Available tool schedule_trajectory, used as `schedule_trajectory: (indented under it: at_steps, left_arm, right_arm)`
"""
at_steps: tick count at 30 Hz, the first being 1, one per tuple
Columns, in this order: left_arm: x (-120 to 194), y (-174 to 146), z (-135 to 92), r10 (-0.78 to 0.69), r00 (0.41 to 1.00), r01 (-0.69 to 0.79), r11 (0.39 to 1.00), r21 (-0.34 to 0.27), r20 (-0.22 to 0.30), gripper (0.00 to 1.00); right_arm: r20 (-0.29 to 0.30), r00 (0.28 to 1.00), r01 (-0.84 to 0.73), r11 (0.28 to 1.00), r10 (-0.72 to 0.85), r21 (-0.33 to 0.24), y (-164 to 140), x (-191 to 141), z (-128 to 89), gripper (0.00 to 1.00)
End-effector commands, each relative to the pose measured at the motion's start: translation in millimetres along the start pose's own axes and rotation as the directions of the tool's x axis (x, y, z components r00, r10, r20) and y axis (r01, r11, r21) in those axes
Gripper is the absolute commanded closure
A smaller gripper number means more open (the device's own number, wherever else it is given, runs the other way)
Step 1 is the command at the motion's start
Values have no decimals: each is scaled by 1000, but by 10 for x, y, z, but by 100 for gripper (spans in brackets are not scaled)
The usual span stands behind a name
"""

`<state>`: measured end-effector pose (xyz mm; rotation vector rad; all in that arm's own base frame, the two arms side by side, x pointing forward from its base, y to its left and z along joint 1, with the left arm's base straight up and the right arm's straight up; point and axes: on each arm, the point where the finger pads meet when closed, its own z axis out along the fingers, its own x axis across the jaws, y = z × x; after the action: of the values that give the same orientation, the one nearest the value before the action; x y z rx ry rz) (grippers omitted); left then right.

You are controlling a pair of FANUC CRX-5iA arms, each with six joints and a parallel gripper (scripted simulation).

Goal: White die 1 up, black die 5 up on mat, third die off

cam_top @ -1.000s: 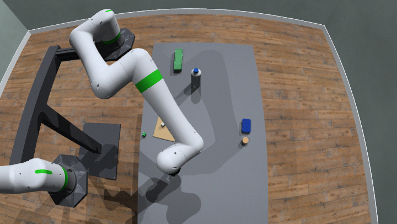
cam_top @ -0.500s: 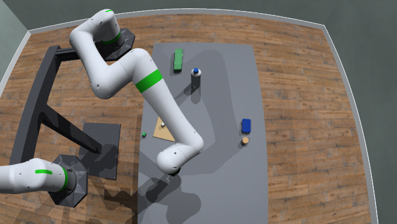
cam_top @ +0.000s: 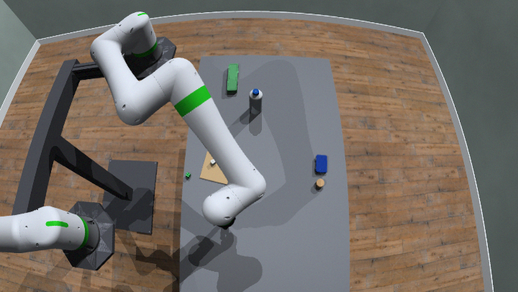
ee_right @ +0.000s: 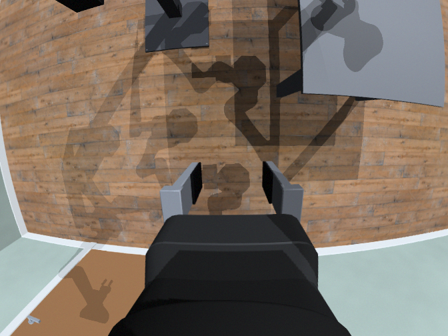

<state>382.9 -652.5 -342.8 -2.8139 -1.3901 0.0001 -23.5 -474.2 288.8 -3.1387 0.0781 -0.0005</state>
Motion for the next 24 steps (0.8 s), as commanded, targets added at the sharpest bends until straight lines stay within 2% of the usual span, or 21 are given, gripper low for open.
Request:
schedule_trajectory:
  at_steps: [1,7,21,24]
  left_arm:
    - [-3,9,-276,0,1000,0,1000,-3,1,60]
    - [-3,8,-658,0,1000,0,1000,-3,1,60]
    - [-3,7,-731,2,1000,-2,1000,-3,1,60]
    - [-7,1,-721,94,996,-94,996,-3,1,60]
  right_arm:
    - [0,1000,0,1000,0,-2,2,-2,-9,0]
    - [0,1000,0,1000,0,-2,2,-2,-9,0]
    - [0,1000,0,1000,0,-2,2,-2,-9,0]
    - [0,1000,0,1000,0,-2,2,-2,-9,0]
